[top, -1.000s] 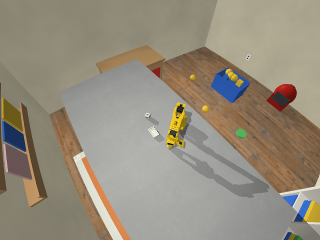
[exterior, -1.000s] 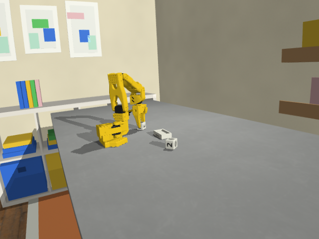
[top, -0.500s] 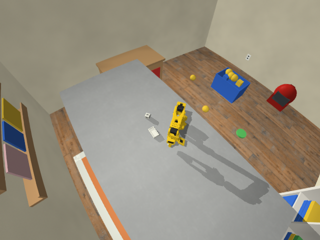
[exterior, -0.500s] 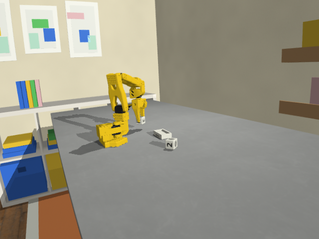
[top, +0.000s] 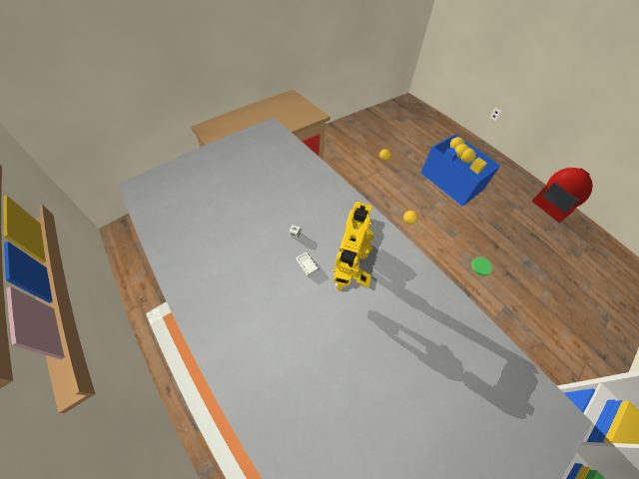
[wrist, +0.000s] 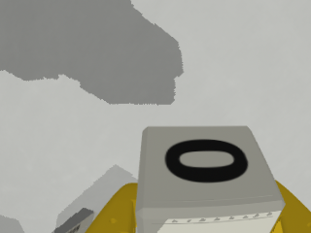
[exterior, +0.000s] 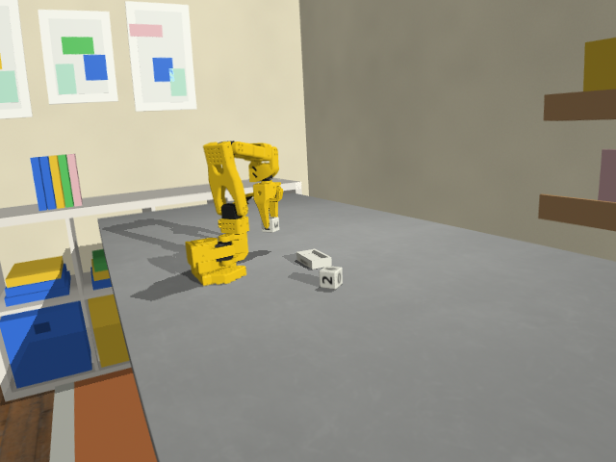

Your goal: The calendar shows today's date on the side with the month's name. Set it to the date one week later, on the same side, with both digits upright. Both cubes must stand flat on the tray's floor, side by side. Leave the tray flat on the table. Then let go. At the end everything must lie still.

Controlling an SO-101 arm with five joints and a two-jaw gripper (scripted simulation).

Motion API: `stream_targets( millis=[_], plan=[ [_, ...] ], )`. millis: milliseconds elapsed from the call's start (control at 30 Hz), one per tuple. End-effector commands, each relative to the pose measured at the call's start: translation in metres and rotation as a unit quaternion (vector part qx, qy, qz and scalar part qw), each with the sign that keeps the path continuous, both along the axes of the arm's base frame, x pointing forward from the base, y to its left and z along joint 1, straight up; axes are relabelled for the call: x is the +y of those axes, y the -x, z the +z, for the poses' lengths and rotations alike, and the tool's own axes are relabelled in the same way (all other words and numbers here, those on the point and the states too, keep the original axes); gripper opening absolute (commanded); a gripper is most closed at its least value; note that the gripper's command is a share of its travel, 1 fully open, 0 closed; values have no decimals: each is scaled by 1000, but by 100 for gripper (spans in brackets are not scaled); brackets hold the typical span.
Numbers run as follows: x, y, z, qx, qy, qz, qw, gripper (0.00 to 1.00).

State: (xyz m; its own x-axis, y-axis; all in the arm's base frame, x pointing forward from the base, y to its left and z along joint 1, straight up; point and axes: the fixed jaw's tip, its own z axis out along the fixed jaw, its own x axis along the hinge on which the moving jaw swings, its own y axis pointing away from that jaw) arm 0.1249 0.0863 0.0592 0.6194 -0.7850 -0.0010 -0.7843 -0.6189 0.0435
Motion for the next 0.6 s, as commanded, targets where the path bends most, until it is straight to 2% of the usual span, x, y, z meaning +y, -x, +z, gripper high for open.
stream_targets(
  millis=[0,167,367,433,567],
  plan=[
    [3,-6,9,-26,-19,-6,999,0],
    [-12,-15,9,-27,-17,-59,998,0],
    [-51,-29,9,-29,-14,-183,983,0],
    [-51,-29,9,-29,-14,-183,983,0],
    [-80,-32,9,-30,-11,-268,963,0]
  ],
)
